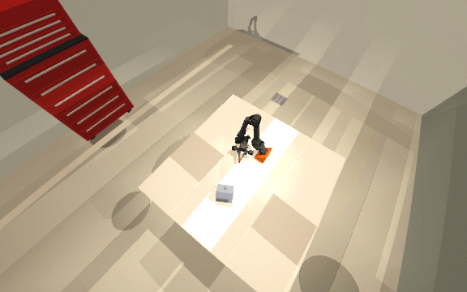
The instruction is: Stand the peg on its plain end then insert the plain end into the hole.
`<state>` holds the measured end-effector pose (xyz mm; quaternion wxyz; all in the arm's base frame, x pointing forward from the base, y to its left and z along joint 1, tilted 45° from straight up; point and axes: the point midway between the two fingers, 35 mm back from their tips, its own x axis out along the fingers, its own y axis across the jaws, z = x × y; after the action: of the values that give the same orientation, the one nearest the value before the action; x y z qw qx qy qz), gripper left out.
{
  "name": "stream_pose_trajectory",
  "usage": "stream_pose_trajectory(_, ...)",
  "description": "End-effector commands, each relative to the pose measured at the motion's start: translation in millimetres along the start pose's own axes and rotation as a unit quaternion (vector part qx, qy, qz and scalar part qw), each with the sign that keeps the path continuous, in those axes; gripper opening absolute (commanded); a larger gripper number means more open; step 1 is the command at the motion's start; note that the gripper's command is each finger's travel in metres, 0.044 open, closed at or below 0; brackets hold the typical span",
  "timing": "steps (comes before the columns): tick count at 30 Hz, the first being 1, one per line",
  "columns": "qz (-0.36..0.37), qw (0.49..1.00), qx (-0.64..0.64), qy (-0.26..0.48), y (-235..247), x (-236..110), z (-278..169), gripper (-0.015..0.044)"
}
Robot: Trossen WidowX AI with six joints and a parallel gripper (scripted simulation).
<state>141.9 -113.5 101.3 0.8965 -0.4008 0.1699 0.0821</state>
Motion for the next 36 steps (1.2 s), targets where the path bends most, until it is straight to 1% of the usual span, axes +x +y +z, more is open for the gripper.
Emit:
stream_pose_trajectory(1, 0.000, 1.000, 0.000, 0.000, -0.3, -1.0, -2.2, 0.0049)
stream_pose_trajectory(5, -0.001, 1.000, -0.001, -0.002, 0.2, -0.5, -0.3, 0.0056)
stream_pose_trajectory(8, -0.001, 1.000, -0.001, -0.003, 0.3, -0.5, -0.3, 0.0130)
stream_pose_trajectory(36, -0.001, 1.000, -0.001, -0.003, 0.3, -0.5, -0.3, 0.0130)
